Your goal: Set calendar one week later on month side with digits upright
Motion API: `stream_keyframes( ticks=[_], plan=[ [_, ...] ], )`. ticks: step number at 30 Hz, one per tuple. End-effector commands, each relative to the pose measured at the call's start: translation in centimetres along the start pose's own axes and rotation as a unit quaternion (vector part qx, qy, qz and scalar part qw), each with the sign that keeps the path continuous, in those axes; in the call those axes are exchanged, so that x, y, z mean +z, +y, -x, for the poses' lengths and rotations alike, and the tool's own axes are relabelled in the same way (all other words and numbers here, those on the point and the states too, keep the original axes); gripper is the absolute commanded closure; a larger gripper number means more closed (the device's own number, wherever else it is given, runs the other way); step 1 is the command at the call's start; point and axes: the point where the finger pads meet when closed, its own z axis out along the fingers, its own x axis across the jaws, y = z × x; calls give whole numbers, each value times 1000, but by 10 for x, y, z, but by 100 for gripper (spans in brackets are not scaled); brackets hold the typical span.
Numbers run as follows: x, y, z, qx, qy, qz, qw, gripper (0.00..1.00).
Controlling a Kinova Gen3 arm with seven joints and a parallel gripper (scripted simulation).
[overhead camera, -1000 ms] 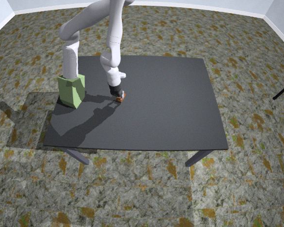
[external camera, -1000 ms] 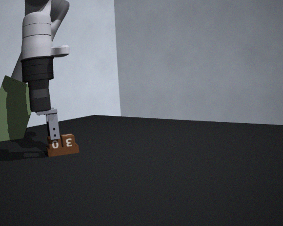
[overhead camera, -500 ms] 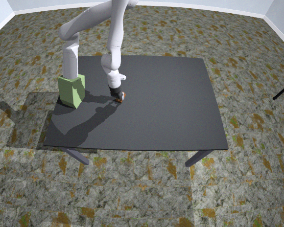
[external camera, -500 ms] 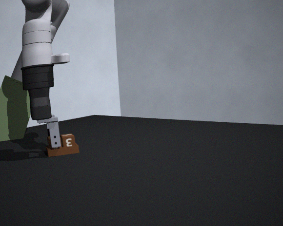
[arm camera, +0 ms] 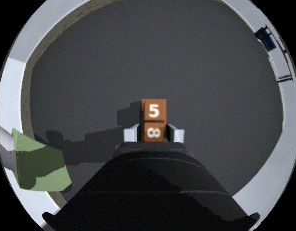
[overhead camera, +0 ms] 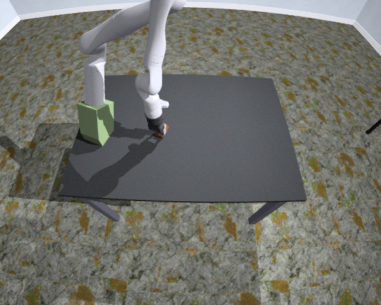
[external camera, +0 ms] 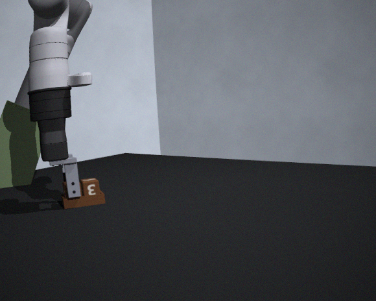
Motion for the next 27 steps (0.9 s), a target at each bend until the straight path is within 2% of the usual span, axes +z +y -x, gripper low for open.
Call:
stream_keyframes(
  ticks=[1,23,24,27],
  plan=[
    [0,0,-1,0,1,0,1000,13],
    [0,0,-1,0,1,0,1000,13],
    [0,0,-1,0,1,0,1000,43],
    [0,0,-1,0,1,0,1000,43]
  ],
)
